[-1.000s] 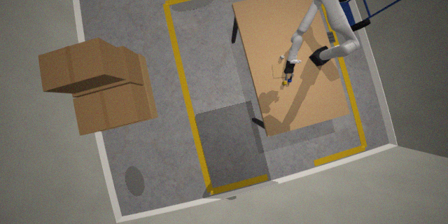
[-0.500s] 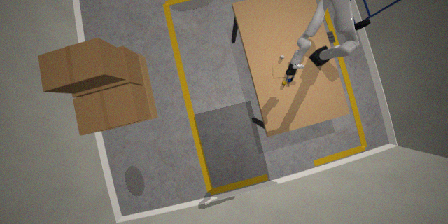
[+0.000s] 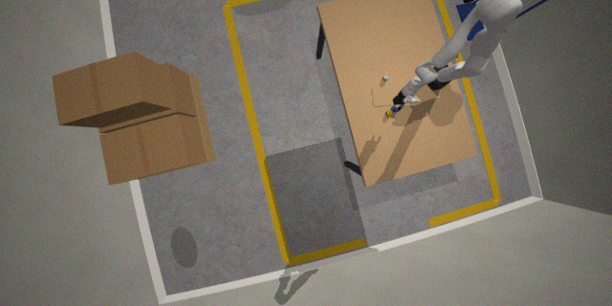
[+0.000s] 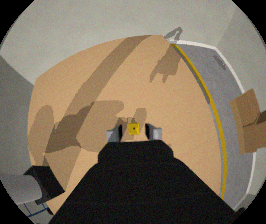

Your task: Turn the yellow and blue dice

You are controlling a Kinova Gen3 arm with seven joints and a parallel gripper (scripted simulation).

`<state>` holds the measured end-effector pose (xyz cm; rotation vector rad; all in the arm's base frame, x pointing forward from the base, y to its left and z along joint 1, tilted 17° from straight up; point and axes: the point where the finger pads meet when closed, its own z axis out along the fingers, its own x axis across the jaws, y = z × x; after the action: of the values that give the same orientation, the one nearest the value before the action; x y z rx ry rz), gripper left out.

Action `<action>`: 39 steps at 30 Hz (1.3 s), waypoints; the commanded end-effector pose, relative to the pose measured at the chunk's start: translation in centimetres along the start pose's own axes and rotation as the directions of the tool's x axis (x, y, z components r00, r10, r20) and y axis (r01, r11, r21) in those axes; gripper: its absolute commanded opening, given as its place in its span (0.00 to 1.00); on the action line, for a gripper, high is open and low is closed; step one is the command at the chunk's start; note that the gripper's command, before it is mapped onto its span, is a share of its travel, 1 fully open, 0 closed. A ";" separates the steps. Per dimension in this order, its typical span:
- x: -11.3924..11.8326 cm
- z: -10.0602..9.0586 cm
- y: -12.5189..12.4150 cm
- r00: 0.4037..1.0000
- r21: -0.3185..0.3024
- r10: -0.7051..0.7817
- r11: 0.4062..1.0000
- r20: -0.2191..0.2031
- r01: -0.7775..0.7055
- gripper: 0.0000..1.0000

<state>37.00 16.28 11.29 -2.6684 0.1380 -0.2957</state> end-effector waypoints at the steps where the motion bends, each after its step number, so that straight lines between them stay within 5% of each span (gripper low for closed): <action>1: -0.3 0.0 -2.0 0.997 -0.070 -0.081 0.994 -0.006 0.080 0.87; 21: -0.4 -0.3 -3.1 0.997 -0.251 -0.080 0.965 -0.007 0.075 0.87; 39: -0.2 -0.5 -3.4 0.997 -0.285 -0.080 0.956 -0.016 0.072 0.87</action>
<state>36.85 19.02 13.12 -2.9615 0.0951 -0.3582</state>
